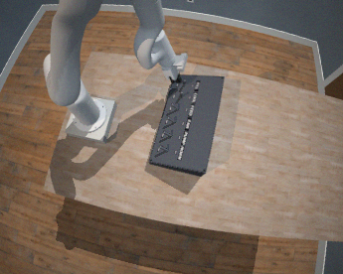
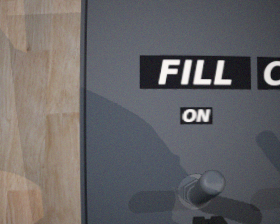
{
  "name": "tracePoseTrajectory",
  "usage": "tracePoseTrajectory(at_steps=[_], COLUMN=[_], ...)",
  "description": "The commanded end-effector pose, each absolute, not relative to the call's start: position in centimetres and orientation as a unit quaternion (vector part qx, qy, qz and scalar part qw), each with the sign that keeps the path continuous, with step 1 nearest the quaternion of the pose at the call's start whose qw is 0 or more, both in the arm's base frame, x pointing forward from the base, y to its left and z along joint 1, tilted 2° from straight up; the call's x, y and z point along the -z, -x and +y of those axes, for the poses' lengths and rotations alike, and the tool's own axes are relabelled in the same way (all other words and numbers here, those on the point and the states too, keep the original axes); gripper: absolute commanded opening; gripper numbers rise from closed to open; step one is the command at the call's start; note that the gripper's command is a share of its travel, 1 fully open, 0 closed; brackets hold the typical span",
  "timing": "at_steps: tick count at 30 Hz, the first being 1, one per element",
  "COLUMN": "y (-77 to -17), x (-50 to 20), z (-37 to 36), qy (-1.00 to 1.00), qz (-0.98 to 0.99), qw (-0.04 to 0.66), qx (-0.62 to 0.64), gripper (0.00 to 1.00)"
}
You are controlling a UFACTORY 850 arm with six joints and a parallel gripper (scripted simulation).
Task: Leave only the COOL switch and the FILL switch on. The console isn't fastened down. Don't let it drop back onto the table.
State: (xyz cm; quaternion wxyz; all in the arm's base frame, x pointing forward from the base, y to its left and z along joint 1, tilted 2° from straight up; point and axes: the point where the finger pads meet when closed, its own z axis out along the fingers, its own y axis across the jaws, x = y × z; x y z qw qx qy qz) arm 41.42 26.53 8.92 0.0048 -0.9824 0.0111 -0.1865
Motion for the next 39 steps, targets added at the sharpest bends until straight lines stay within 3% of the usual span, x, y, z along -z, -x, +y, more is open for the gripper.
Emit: tracePoseTrajectory(at_steps=[1, 16, 39], y=[-40.9, -40.4, -37.2], x=[-8.7, -9.5, -17.7], z=[26.6, 26.6, 26.5], qy=[0.982, 0.982, 0.982], qz=[0.011, 0.011, 0.011], qw=[0.006, 0.006, 0.006], qx=[0.187, 0.187, 0.187], gripper=[0.00, 0.00, 0.00])
